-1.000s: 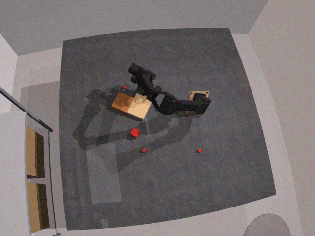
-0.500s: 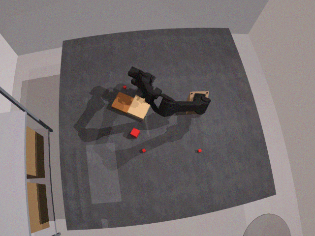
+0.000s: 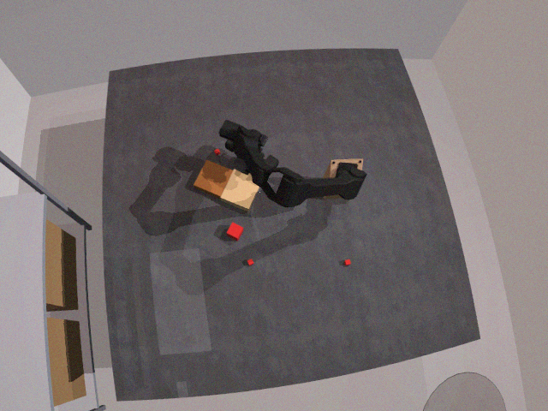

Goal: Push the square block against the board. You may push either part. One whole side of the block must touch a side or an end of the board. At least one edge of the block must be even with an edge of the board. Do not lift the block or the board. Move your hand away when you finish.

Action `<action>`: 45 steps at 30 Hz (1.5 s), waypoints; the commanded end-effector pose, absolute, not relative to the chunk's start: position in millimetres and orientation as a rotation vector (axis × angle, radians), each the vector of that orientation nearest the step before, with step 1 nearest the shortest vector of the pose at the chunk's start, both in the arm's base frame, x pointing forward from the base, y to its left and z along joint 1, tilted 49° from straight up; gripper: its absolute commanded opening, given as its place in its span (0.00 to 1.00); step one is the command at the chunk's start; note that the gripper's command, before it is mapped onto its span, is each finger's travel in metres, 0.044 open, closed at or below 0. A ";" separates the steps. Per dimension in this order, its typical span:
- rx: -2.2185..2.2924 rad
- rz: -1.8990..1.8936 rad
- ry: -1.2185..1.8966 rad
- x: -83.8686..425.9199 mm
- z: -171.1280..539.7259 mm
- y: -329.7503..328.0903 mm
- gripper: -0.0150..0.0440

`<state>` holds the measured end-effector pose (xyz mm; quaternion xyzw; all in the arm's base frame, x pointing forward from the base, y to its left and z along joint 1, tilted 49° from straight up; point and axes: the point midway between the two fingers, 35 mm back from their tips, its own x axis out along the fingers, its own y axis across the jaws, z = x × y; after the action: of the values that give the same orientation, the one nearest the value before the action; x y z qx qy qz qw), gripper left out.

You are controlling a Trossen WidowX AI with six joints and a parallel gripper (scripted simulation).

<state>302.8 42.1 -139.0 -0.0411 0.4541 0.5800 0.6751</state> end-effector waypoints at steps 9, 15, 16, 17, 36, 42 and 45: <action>-0.091 1.303 1.019 294.1 -148.9 31.3 0.25; -0.091 1.303 1.019 288.5 -154.7 25.5 0.25; -0.091 1.303 1.019 287.6 -155.6 24.6 0.25; -0.091 1.303 1.019 286.6 -156.5 23.6 0.25; -0.093 1.301 1.020 282.6 -137.4 -17.6 0.25; -0.093 1.303 1.020 282.9 -129.0 -26.5 0.25; -0.110 1.309 1.012 289.4 -123.8 -22.7 0.25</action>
<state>284.8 -24.8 -131.0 -0.0396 0.4521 0.5757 0.6801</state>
